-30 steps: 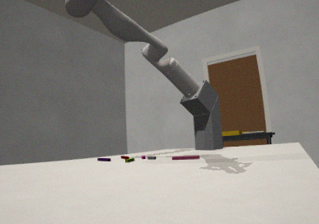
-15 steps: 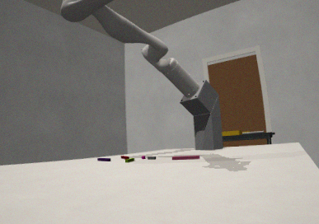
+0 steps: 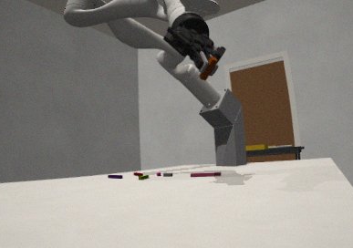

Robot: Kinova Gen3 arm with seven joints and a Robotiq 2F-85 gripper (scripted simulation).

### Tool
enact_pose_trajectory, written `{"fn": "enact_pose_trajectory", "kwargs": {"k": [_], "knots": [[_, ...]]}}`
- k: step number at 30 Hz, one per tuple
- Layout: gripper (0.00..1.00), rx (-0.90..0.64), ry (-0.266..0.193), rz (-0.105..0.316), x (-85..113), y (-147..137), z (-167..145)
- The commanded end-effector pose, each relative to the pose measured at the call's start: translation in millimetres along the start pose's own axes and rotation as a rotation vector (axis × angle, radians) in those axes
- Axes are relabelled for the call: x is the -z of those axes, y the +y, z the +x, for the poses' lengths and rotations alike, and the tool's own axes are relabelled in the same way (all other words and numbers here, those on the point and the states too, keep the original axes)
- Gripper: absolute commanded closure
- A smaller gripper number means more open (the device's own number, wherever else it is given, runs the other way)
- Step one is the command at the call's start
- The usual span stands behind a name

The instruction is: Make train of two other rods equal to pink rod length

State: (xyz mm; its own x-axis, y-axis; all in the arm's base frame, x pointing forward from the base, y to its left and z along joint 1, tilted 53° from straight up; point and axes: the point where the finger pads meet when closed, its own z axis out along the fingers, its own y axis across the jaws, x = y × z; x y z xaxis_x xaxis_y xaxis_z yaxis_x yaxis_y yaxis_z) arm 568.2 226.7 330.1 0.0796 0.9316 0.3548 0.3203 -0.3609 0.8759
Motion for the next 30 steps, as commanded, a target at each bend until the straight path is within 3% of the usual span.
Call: {"fn": "enact_pose_trajectory", "kwargs": {"k": [1, 8, 10, 16, 23, 30], "knots": [[0.95, 0.042, -0.057, 0.024, 4.5, -14, -39], [0.95, 0.134, -0.214, 0.098, 23.3, -47, -131], [0.95, 0.134, -0.214, 0.098, 23.3, -47, -131], [0.95, 0.196, -0.323, 0.151, 45.2, -66, -194], [0.95, 0.25, -0.42, 0.2, 70.7, -79, -248], [0.95, 0.278, -0.47, 0.227, 86.0, -85, -275]]}}
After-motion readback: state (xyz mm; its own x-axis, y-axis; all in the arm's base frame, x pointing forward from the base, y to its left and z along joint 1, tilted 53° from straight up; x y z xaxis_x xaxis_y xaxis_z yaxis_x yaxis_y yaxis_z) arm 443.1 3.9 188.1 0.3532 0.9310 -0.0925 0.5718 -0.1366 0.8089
